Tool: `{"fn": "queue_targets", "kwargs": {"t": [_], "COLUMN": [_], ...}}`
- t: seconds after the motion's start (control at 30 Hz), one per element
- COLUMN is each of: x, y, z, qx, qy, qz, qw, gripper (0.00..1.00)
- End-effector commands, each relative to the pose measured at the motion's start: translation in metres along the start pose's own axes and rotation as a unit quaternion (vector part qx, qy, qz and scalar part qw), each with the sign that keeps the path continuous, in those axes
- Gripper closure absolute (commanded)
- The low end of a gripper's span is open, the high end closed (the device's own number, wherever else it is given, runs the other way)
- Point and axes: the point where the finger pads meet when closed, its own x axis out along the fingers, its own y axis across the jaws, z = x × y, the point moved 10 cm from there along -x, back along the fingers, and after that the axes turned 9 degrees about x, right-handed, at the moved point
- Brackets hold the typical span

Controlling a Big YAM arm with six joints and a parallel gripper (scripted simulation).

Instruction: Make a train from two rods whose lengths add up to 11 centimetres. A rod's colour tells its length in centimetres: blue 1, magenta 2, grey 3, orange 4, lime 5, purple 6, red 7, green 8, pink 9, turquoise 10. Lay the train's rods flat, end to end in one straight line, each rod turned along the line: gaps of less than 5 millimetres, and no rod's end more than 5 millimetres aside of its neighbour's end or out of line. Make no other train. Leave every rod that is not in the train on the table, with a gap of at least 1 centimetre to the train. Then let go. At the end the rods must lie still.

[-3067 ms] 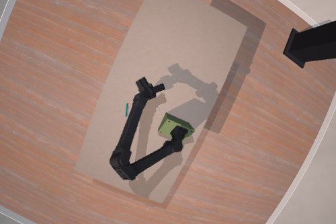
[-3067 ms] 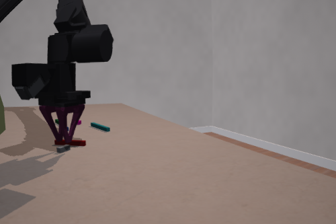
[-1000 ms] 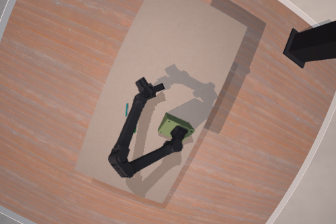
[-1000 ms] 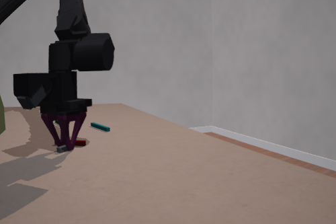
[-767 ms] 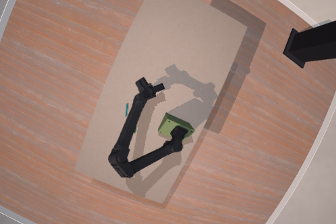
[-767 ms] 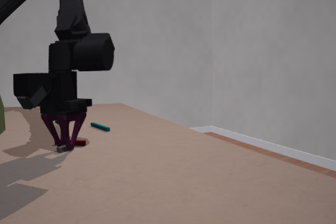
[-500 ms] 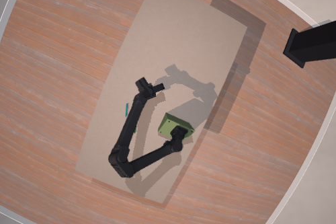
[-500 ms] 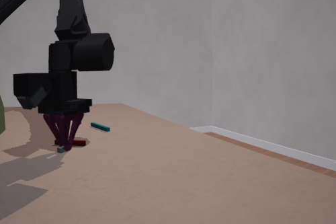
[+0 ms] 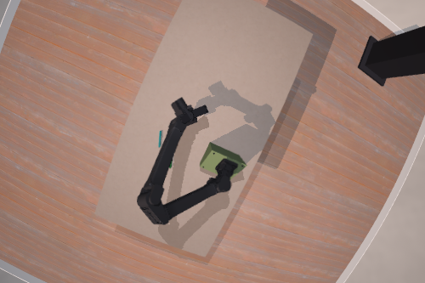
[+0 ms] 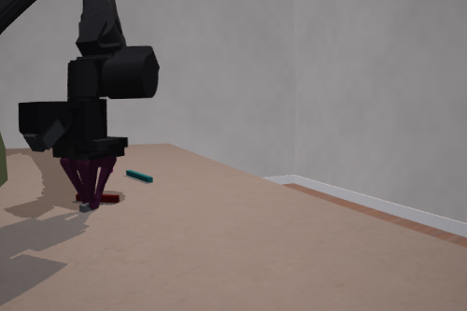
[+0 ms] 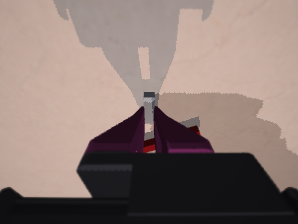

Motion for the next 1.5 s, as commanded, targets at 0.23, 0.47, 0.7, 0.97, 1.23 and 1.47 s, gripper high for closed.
{"fn": "queue_targets", "kwargs": {"t": [0.23,0.47,0.7,0.97,1.23,1.47], "x": [0.002,0.002,-0.03,-0.076,-0.113,-0.105], "y": [0.001,0.001,0.011,0.014,0.008,0.005], "z": [0.001,0.001,-0.005,-0.007,-0.007,0.0], "qx": [0.003,0.003,-0.006,-0.01,-0.012,-0.004], "qy": [0.0,0.0,0.008,0.008,0.003,0.002], "qz": [0.0,0.0,0.018,0.024,0.018,0.008], "qw": [1.0,1.0,1.0,1.0,1.0,1.0], "gripper": [0.96,0.96,0.96,0.96,0.96,0.96]}}
